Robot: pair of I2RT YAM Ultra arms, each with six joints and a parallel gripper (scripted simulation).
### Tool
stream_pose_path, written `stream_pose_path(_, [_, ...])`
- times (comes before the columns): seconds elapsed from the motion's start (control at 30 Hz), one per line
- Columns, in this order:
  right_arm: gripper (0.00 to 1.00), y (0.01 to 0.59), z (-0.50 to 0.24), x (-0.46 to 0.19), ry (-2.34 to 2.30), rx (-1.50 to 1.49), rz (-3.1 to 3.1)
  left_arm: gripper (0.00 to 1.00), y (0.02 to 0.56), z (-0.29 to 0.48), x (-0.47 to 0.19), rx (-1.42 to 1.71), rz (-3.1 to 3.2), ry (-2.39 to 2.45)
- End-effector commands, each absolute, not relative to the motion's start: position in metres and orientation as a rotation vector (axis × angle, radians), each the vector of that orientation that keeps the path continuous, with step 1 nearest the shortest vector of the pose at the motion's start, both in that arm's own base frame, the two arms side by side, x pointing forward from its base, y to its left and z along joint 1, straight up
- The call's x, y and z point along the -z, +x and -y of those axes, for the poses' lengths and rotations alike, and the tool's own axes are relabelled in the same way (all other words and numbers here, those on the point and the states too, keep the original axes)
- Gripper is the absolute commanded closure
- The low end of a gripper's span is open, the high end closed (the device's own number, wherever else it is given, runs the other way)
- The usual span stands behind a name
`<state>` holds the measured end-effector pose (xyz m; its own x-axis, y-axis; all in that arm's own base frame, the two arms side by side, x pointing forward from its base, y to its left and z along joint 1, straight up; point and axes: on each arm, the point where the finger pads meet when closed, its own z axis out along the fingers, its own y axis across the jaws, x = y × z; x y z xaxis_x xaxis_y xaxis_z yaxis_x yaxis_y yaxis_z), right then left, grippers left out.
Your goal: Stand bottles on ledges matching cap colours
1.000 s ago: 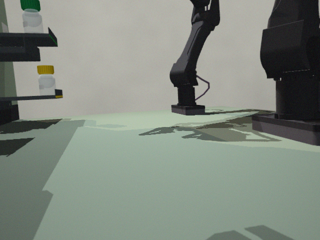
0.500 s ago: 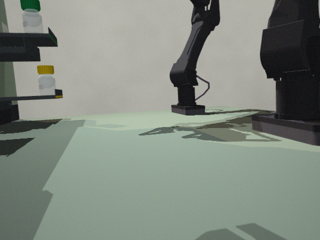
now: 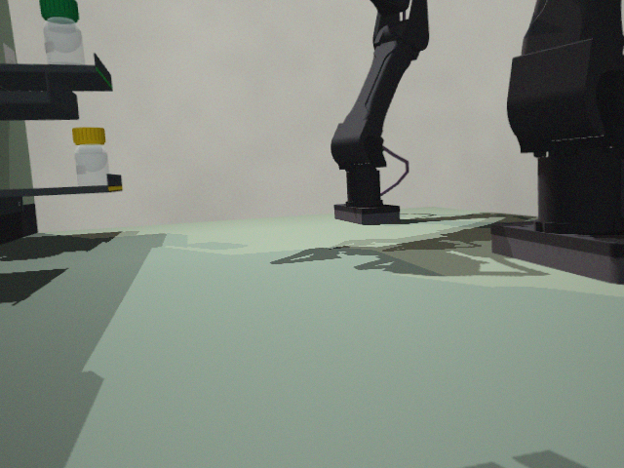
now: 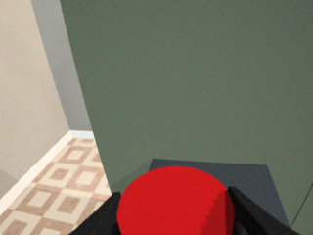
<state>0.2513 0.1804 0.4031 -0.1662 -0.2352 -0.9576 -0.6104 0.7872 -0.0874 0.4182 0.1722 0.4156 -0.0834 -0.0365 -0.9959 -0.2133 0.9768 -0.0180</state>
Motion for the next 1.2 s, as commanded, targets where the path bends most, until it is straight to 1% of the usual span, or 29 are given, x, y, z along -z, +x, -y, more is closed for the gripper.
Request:
stream_pose_path(0.0, [0.13, 0.247, -0.178, -0.417, -0.653, -0.379, -1.714, 0.51, 0.422, -0.170, -0.456, -0.187, -1.545, -0.152])
stream_pose_path(0.8, [0.13, 0.247, -0.178, -0.417, -0.653, -0.379, -1.714, 0.51, 0.489, -0.182, -0.459, -0.201, -1.494, -0.129])
stream_pose_path(1.17, [0.13, 0.247, -0.178, -0.417, -0.653, -0.379, -1.714, 0.51, 0.491, -0.181, -0.462, -0.197, -1.487, -0.123])
